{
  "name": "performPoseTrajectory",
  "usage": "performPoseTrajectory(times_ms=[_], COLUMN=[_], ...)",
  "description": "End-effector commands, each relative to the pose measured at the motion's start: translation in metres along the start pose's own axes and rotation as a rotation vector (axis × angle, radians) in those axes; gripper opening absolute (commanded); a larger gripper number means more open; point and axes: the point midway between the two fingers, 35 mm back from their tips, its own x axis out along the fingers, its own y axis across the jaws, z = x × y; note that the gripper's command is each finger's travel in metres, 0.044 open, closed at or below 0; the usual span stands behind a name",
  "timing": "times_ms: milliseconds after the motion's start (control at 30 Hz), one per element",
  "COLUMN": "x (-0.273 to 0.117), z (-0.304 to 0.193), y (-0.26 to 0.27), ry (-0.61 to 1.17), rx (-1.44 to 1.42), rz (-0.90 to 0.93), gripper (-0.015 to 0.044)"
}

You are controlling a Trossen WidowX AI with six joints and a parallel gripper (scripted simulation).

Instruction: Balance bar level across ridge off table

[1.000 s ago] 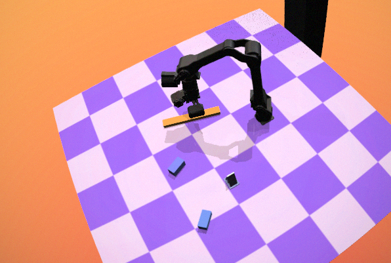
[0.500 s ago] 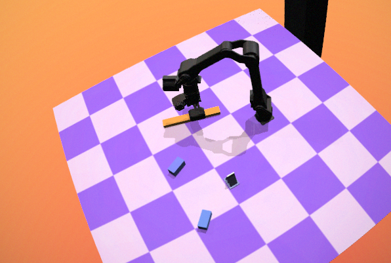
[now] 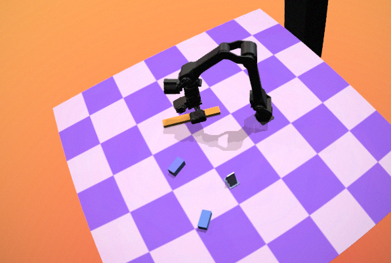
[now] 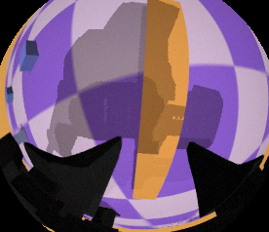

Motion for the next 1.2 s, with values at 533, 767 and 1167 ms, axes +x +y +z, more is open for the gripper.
performPoseTrajectory(times_ms=[533, 767, 1167], x=[0.001, 0.001, -0.025], z=[-0.001, -0.001, 0.004], y=[0.0, 0.0, -0.001], ry=[0.004, 0.004, 0.003], rx=[0.0, 0.0, -0.001], rz=[0.001, 0.001, 0.0], gripper=[0.0131, 0.0085, 0.0])
